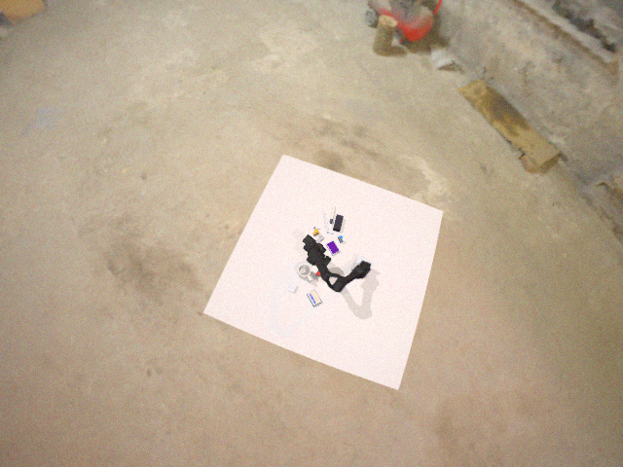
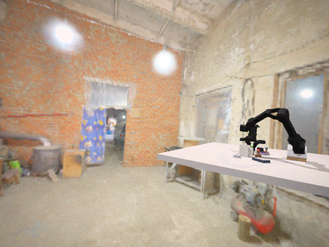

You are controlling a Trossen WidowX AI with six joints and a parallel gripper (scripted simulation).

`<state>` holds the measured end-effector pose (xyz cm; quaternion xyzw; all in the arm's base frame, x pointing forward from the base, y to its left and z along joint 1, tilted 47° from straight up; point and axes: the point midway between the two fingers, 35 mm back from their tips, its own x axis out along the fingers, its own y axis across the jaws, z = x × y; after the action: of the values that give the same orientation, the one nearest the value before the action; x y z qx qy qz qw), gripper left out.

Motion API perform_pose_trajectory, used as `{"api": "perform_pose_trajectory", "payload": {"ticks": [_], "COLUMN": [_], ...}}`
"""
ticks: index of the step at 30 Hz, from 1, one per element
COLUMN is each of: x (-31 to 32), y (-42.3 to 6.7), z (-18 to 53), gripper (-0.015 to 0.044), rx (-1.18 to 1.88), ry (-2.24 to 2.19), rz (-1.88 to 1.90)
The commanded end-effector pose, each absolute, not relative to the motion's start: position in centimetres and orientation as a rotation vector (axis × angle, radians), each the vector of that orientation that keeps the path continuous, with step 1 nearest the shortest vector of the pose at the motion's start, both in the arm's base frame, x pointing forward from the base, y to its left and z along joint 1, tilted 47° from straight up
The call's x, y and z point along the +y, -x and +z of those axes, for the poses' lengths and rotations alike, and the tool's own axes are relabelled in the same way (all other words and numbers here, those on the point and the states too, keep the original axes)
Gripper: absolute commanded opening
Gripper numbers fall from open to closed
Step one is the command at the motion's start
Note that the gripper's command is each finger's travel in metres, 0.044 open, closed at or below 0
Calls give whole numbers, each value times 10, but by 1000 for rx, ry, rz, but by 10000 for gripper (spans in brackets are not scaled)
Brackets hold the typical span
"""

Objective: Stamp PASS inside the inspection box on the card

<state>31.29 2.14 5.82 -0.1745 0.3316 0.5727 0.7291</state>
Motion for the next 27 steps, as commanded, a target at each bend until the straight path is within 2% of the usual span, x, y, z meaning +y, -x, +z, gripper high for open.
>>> {"api": "perform_pose_trajectory", "payload": {"ticks": [1, 27], "x": [18, -12], "y": [-314, -310], "z": [62, 90], "gripper": [0, 0], "rx": [725, 728], "ry": [392, 394], "rz": [1260, 1260]}}
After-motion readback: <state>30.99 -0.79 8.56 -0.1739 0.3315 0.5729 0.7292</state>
